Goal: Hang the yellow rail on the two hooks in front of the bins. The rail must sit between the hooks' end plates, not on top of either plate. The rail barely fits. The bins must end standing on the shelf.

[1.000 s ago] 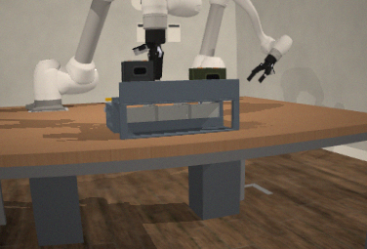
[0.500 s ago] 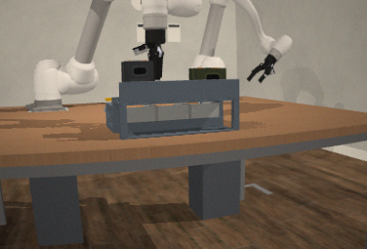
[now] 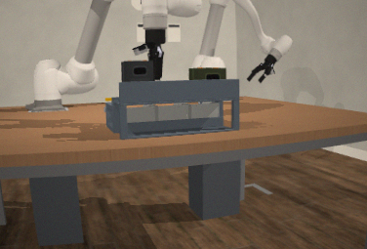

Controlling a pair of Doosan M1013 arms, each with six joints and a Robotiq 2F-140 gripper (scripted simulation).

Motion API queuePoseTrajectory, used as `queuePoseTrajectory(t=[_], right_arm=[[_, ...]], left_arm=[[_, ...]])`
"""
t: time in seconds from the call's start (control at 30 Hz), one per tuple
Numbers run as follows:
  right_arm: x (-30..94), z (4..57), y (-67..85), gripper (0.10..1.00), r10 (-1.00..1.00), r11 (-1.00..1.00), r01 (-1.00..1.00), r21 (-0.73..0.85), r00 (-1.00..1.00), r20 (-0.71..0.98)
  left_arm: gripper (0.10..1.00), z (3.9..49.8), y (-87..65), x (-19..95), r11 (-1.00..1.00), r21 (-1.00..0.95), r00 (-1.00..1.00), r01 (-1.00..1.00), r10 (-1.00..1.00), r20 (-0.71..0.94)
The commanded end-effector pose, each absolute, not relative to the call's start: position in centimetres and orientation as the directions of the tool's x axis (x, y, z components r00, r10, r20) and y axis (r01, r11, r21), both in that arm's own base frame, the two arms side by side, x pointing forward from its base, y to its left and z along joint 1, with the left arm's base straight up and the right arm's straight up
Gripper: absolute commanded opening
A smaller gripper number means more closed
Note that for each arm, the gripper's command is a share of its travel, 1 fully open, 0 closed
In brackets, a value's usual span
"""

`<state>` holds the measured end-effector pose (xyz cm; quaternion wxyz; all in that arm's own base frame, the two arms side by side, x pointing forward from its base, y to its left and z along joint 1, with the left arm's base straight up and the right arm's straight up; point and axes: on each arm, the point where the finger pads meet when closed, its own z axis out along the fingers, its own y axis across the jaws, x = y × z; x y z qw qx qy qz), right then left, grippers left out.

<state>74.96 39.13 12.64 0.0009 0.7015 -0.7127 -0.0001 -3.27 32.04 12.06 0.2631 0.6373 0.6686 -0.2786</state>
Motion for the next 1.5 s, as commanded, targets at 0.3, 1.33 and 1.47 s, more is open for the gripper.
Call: queuePoseTrajectory(t=[0.3, 1.33, 1.47], right_arm=[[74.99, 12.75, 39.15, 0.099, -1.000, 0.016, -1.000, 0.000, -0.016, 0.000], [75.00, 12.40, 39.15, 0.099, -1.000, 0.016, -1.000, 0.000, -0.016, 0.000], [75.00, 12.36, 39.15, 0.099, -1.000, 0.016, -1.000, 0.000, -0.016, 0.000]], left_arm=[[1.000, 12.10, 32.08, -3.28, 0.032, -0.038, -0.049, 0.999, 0.706, -0.706], [1.000, 12.10, 32.08, -3.28, 0.032, -0.038, -0.049, 0.999, 0.706, -0.706], [1.000, 12.10, 32.08, -3.28, 0.032, -0.038, -0.049, 0.999, 0.706, -0.706]])
